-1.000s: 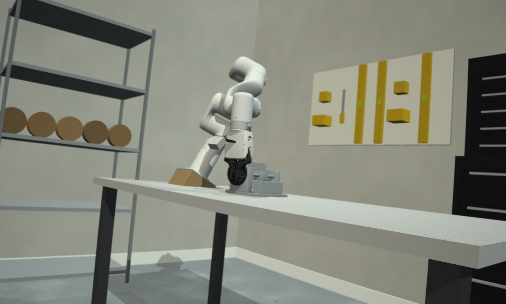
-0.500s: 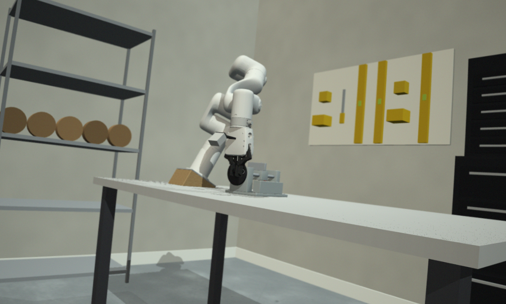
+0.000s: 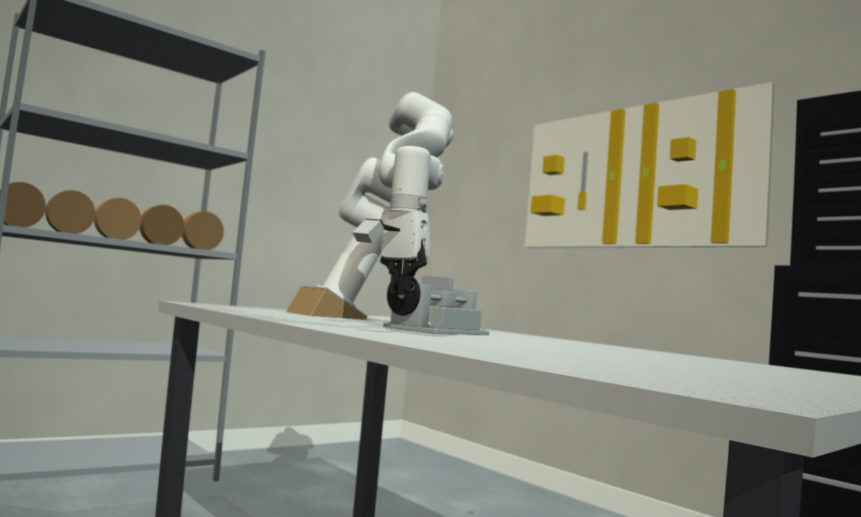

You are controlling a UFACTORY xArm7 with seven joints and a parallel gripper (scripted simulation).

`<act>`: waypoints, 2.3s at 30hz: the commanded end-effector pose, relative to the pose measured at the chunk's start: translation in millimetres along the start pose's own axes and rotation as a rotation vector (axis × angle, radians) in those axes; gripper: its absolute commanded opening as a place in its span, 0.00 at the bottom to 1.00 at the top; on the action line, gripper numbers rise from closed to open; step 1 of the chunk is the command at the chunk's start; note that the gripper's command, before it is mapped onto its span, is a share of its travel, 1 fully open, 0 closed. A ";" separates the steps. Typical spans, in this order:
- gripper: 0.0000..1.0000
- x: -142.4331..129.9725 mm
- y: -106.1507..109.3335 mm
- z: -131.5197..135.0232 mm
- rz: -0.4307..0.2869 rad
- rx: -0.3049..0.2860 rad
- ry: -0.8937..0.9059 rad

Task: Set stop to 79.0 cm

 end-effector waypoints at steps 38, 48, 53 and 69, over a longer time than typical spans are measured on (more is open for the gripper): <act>0.06 -7.6 13.5 32.3 0.003 0.001 -0.001; 0.06 -9.8 9.8 40.6 0.003 0.001 -0.001; 0.06 -11.2 5.8 45.8 0.003 0.001 -0.001; 0.06 -13.7 -12.9 55.2 0.003 0.001 -0.001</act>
Point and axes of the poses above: the point where the finger pads meet when closed, its own y axis back along the fingers, its own z axis across the jaws, x = y × z, the point moved 10 cm from there along y, back along the fingers, and after that the axes turned 15 degrees about y, right-handed, at the moved point
